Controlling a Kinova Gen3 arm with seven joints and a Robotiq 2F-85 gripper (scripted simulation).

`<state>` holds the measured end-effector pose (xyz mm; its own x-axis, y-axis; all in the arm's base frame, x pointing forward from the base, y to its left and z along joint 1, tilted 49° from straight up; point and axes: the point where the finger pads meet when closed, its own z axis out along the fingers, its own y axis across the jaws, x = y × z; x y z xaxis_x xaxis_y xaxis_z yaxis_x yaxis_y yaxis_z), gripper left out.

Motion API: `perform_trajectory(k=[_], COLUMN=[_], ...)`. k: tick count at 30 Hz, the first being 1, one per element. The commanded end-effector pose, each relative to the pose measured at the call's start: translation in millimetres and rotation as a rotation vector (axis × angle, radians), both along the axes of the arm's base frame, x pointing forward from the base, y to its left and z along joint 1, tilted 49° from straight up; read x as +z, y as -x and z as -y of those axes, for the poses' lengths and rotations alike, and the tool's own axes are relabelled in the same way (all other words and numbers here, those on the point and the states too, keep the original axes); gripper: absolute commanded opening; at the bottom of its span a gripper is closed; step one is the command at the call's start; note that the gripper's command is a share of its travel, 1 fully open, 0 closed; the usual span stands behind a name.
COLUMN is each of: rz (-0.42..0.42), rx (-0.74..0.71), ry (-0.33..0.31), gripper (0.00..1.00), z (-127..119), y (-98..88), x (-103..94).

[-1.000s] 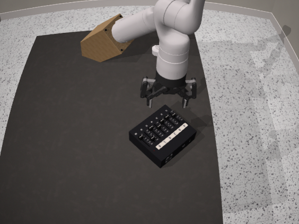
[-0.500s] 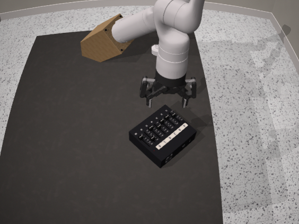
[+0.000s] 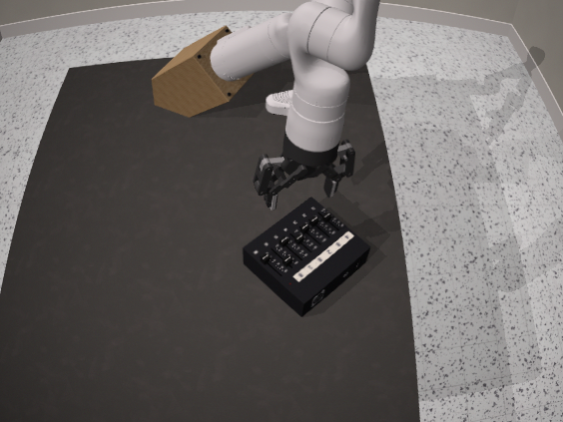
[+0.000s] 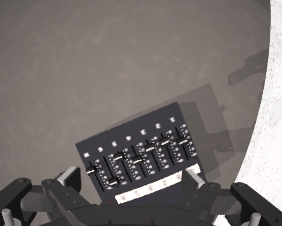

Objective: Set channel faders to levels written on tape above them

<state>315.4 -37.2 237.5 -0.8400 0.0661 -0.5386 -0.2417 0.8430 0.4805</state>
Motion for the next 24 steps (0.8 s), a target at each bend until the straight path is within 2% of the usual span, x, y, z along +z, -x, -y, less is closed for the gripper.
perform_trajectory(k=[1,2,4,8,12,13,24], rz=[0.075,0.111,0.111,0.22,0.245,0.245,0.245], rx=[0.12,0.164,0.164,0.289,0.316,0.316,0.316], ry=[0.035,0.062,0.062,0.134,0.148,0.148,0.148], gripper=[1.0,1.0,1.0,1.0,1.0,0.0,0.0], z=[-26.6,-32.6,-32.6,-51.2,-55.5,-55.5,-55.5], y=[7.6,9.6,9.6,15.9,17.4,17.4,17.4], x=[-18.6,-23.7,-23.7,-35.4,-37.4,-37.4,-37.4])
